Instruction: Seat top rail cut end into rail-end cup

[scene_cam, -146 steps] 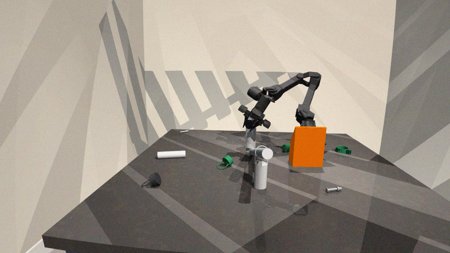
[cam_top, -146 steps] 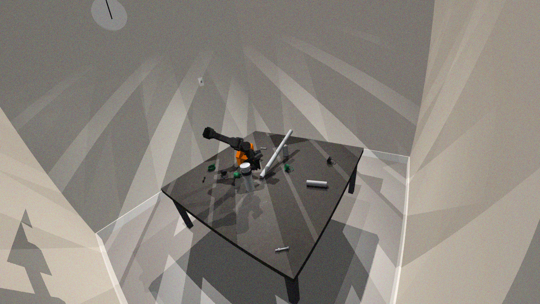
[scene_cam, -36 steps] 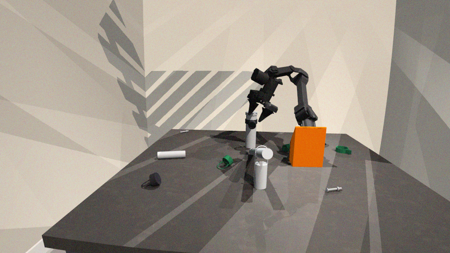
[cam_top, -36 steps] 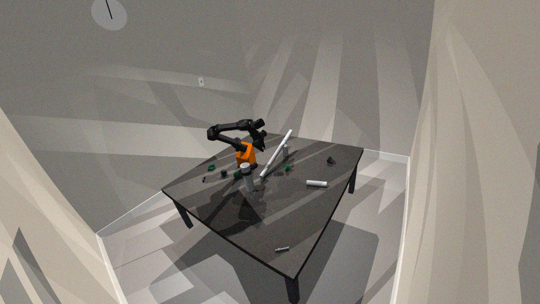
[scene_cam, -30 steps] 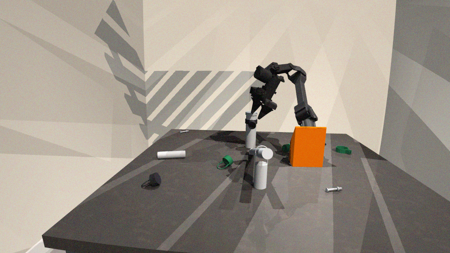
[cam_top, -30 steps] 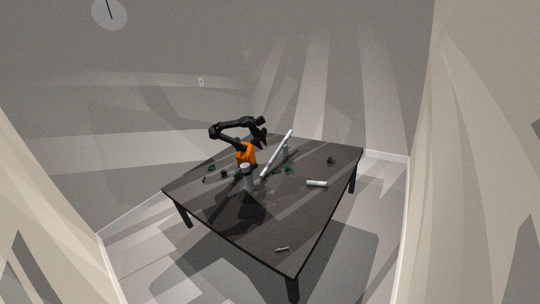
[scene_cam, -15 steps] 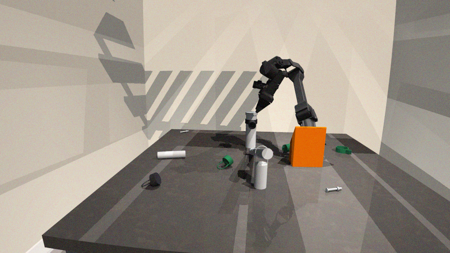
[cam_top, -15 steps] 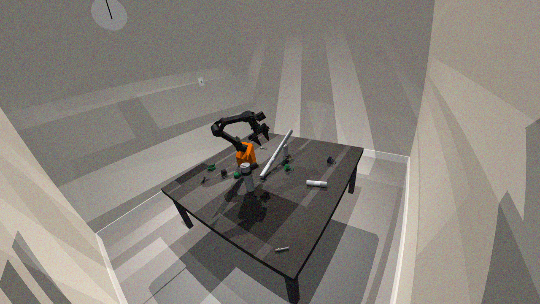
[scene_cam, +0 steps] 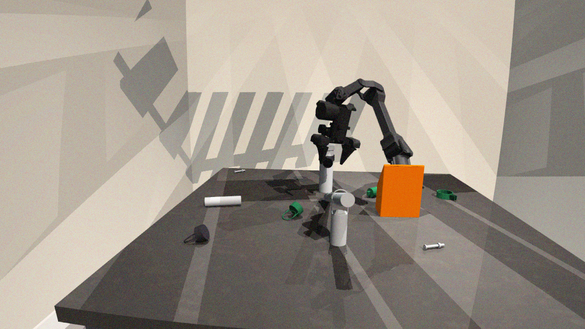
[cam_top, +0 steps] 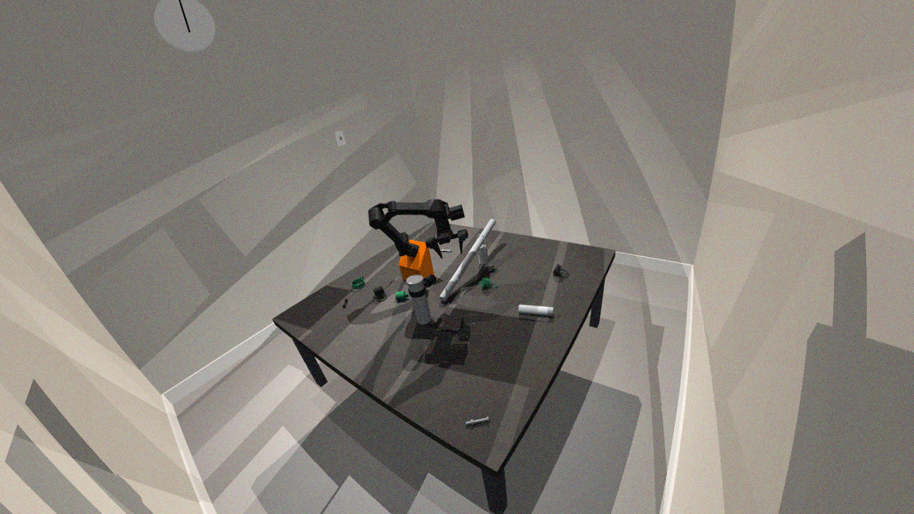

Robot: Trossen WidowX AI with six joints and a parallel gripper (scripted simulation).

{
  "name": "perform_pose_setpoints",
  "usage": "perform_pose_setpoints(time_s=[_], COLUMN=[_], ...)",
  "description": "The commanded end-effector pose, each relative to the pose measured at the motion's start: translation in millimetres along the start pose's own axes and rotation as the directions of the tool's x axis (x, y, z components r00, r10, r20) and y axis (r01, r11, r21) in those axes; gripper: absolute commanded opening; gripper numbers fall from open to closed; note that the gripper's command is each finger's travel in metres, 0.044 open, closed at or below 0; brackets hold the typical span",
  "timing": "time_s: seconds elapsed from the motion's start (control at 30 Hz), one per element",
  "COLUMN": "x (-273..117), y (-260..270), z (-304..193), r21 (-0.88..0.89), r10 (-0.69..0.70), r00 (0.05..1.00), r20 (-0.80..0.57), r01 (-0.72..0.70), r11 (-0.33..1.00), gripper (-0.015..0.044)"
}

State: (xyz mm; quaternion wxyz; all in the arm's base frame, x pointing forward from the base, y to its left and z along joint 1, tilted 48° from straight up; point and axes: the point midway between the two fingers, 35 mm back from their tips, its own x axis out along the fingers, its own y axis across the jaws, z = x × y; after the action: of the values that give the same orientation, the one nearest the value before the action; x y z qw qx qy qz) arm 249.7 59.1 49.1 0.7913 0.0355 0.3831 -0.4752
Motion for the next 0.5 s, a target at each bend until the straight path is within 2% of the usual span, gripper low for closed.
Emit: perform_pose_setpoints(time_s=[0.0, 0.37, 0.47], x=[38, 38, 52], y=[1, 1, -1], z=[-4, -4, -6], r21=[0.515, 0.515, 0.514], r10=[-0.13, -0.13, -0.129], r00=[0.983, 0.983, 0.983], r20=[-0.129, -0.129, -0.129], r01=[0.178, 0.178, 0.178], r11=[0.839, 0.839, 0.839], gripper=[0.044, 0.044, 0.044])
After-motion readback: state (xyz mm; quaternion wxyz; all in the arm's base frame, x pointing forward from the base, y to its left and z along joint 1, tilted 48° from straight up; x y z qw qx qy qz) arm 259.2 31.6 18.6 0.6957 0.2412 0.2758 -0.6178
